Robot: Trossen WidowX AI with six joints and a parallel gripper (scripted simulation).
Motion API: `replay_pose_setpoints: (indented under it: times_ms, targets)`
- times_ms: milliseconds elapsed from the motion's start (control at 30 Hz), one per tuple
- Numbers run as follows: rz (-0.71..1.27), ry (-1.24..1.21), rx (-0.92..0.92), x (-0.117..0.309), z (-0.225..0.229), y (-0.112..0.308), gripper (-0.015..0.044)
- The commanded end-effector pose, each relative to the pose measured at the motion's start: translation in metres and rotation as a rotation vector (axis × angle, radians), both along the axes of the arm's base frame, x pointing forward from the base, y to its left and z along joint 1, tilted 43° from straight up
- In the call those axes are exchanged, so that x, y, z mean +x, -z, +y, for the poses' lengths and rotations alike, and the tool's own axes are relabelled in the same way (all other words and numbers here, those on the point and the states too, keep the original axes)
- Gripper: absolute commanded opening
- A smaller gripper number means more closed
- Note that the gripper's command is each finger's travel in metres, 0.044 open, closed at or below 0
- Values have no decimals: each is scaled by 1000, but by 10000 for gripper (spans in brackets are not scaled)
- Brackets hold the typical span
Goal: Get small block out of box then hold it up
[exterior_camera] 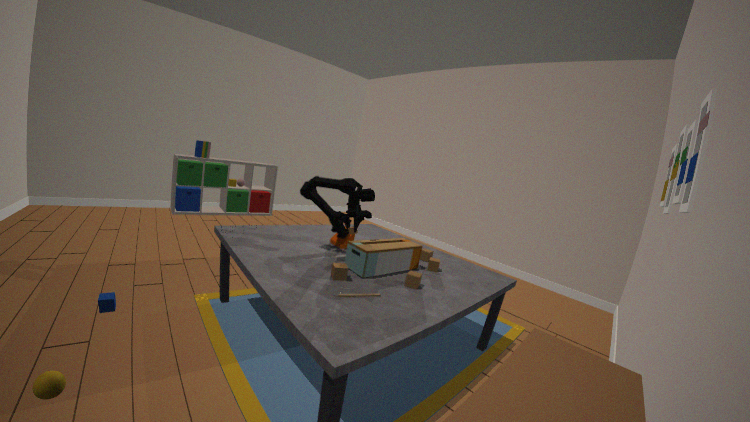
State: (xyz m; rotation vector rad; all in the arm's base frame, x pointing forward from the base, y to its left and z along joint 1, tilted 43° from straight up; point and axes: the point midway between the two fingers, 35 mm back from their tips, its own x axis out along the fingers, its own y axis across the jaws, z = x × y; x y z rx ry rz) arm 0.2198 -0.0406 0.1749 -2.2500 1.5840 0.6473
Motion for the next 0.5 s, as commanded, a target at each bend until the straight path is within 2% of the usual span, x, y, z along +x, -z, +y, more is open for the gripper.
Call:
replay_pose_setpoints:
  times_ms: [0, 467]
  targets:
    - [120, -92, -64, 1, 3, -4, 0]
    - [557, -396, -281, 1, 13, -12, 0]
